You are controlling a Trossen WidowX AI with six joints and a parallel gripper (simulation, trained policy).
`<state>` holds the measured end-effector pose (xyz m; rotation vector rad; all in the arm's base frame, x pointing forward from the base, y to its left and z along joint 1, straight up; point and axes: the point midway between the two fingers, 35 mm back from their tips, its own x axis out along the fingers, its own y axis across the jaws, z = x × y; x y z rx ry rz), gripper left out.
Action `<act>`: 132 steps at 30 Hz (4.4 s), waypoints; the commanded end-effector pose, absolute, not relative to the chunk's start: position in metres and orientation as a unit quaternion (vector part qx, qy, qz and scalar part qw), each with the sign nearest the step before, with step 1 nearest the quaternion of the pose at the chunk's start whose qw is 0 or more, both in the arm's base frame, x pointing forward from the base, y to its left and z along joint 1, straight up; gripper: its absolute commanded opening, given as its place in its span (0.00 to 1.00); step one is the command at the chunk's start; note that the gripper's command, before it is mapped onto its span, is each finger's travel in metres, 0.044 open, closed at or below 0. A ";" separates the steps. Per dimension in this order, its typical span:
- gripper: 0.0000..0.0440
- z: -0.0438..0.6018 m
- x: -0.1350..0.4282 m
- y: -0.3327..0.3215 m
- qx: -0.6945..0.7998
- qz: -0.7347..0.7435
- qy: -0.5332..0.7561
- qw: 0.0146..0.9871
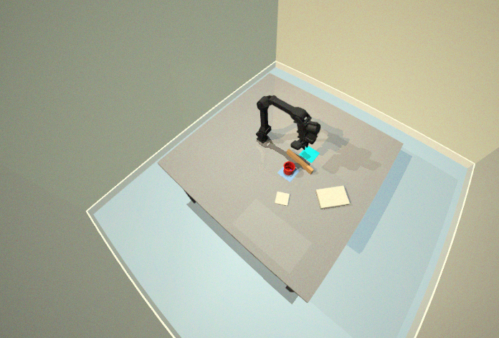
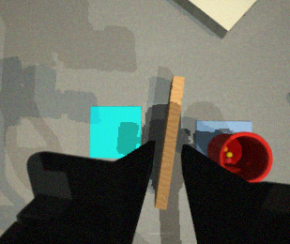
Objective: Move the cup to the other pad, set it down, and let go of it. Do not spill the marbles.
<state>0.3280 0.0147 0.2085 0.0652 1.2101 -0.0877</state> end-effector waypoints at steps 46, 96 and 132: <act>0.37 0.070 0.309 -0.071 -0.081 0.025 0.732 0.676; 0.00 0.127 0.354 -0.022 -0.231 0.178 0.656 0.696; 0.00 0.110 0.363 0.118 -0.282 0.240 0.594 0.714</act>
